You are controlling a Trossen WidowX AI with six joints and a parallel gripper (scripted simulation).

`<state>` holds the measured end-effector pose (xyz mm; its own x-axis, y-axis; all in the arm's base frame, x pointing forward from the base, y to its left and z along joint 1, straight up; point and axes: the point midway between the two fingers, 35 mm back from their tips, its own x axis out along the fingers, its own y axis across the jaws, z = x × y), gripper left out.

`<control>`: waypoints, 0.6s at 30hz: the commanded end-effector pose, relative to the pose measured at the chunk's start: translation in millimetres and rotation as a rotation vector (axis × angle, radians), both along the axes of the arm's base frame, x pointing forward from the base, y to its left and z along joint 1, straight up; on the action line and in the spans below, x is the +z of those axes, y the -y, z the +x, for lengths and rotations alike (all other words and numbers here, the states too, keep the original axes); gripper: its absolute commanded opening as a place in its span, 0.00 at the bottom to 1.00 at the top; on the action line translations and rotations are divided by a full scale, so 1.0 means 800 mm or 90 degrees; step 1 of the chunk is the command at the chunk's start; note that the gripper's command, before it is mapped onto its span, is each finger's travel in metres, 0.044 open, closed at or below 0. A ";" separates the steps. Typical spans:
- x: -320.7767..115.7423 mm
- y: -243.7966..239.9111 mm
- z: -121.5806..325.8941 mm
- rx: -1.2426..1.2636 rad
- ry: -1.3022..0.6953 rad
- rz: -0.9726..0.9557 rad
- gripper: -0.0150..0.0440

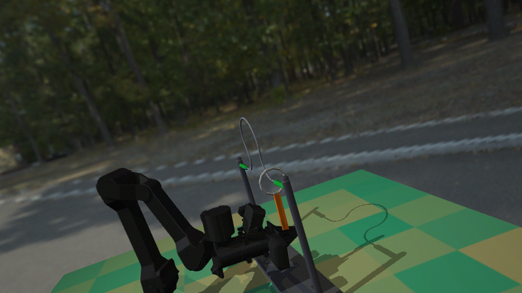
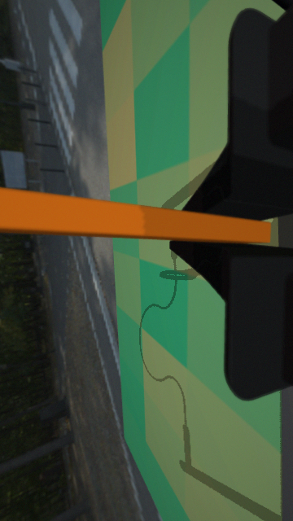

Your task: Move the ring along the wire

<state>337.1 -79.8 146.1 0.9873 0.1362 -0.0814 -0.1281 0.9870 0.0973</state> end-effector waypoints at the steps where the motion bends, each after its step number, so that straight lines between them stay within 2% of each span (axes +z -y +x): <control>1: 0.003 -0.010 -0.002 -0.001 0.001 0.022 0.00; 18: 0.025 -0.083 -0.010 0.002 -0.023 0.233 0.00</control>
